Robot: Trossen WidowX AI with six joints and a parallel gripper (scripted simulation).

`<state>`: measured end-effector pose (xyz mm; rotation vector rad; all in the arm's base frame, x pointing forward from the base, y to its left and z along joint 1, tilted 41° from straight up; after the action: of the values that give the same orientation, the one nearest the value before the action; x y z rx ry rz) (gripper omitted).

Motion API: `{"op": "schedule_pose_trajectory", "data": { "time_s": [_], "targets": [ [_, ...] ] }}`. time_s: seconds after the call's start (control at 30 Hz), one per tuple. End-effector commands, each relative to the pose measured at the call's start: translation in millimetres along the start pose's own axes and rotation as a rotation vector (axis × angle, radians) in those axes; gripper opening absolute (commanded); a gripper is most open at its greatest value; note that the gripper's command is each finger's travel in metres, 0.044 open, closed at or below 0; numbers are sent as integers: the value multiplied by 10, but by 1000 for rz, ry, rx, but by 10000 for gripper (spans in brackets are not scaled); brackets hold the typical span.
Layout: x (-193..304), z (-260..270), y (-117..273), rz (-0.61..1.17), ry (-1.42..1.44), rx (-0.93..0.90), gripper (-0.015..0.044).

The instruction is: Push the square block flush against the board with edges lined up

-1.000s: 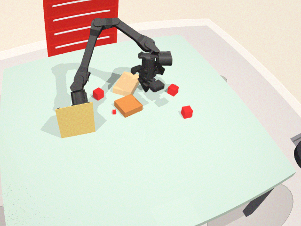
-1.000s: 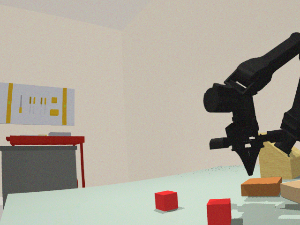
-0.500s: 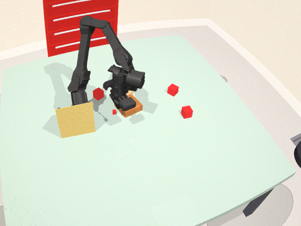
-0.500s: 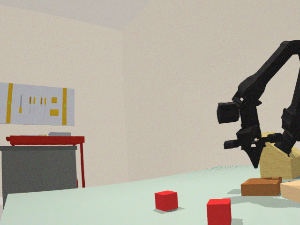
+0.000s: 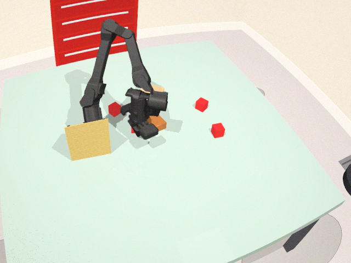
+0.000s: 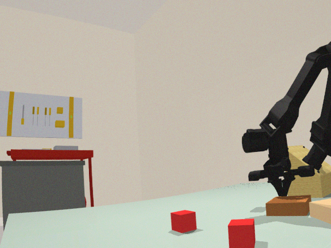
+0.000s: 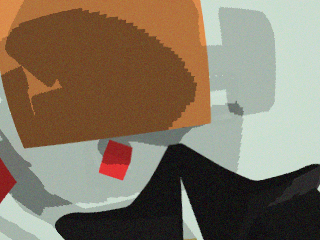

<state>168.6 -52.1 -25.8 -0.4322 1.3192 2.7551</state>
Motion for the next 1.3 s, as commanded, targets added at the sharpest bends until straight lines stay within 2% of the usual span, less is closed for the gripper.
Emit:
{"op": "schedule_pose_trajectory", "data": {
  "time_s": [0.0, 1.27],
  "targets": [
    [-39, -14, -10, -2, -2, -2, 0],
    [-529, -104, 2, -2, -2, 2, 0]
  ]
}}
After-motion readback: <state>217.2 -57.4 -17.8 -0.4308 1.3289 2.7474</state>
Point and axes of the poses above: the point midway between the two fingers, 35 mm back from their tips, its own y axis back along the fingers, its own z axis across the jaws, x = y × z, the point moved 5 cm from there along y, back along the fingers, and after that the axes turned 7 degrees about y, right-handed, at the moved point
